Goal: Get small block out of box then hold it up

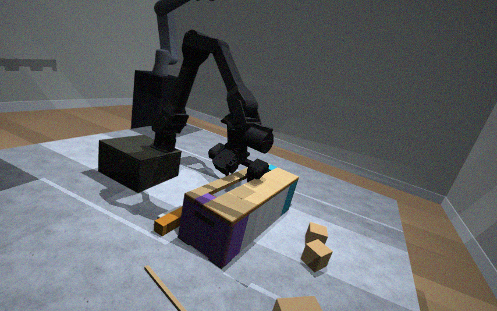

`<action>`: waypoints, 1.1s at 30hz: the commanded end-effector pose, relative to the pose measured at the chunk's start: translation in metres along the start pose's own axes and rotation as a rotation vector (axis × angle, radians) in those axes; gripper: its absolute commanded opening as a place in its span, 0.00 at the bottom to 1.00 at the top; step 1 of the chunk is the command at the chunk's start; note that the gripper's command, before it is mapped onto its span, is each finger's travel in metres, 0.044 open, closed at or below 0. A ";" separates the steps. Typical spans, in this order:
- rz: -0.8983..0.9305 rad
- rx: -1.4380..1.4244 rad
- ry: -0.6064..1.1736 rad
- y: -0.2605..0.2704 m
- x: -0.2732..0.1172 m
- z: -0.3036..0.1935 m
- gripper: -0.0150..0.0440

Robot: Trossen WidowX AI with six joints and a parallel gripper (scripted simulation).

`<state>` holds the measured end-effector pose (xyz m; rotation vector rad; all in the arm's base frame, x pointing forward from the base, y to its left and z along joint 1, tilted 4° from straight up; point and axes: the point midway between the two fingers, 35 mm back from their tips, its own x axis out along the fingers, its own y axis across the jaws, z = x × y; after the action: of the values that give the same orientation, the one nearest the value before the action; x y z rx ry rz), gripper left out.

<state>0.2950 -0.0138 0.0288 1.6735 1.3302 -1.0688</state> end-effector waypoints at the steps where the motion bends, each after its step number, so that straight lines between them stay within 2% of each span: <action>1: -0.003 0.001 0.003 -0.002 0.003 -0.005 0.93; 33: -0.003 0.001 0.007 -0.001 0.013 -0.036 0.93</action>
<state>0.3013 0.0192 0.0311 1.6784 1.3337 -1.0664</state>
